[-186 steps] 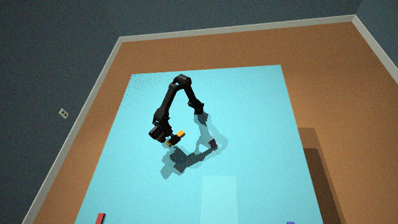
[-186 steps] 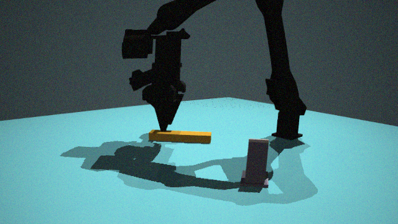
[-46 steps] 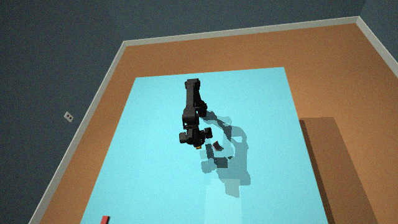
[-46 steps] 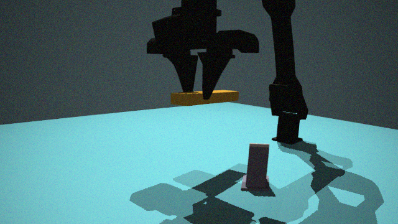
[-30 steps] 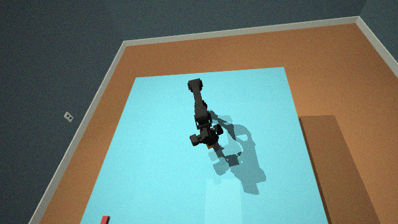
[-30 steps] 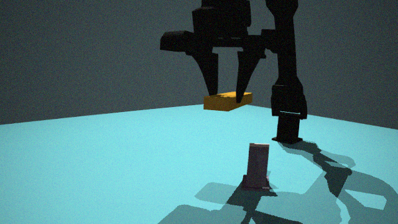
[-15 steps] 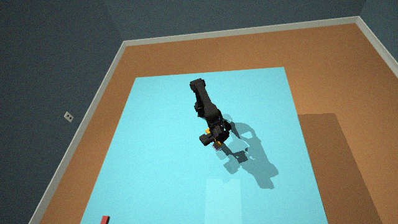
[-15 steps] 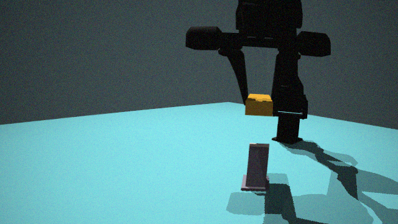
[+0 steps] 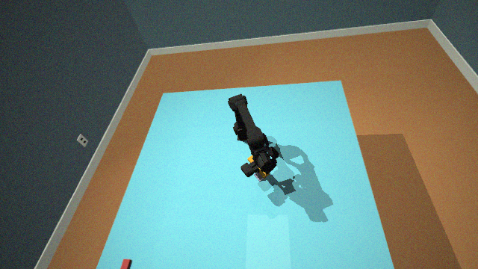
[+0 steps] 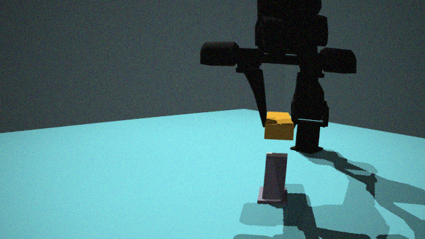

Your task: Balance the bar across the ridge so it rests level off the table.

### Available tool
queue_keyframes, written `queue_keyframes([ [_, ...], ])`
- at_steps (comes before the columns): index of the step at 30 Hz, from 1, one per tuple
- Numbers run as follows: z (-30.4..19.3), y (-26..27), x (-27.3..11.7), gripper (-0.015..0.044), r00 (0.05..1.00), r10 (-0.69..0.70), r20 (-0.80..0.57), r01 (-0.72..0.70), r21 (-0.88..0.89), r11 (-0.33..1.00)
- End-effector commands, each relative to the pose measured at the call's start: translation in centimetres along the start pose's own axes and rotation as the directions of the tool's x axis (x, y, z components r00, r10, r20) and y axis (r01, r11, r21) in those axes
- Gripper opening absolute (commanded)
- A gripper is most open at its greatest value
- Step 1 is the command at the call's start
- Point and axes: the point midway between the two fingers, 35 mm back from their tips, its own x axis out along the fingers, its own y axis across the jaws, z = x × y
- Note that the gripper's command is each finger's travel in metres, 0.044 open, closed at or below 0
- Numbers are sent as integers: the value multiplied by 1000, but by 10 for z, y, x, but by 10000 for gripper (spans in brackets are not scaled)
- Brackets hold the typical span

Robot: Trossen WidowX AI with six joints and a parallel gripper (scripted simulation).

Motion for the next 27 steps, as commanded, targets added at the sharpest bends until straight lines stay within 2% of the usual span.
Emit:
queue_keyframes([
  [1, -1, 1, 8, 0, 1000, 3, -3, -3, 1, 1000],
  [13, -2, 1, 27, 0, 1000, 3, -3, -3, 1, 1000],
  [27, -2, 1, 26, 0, 1000, 3, -3, -3, 1, 1000],
])
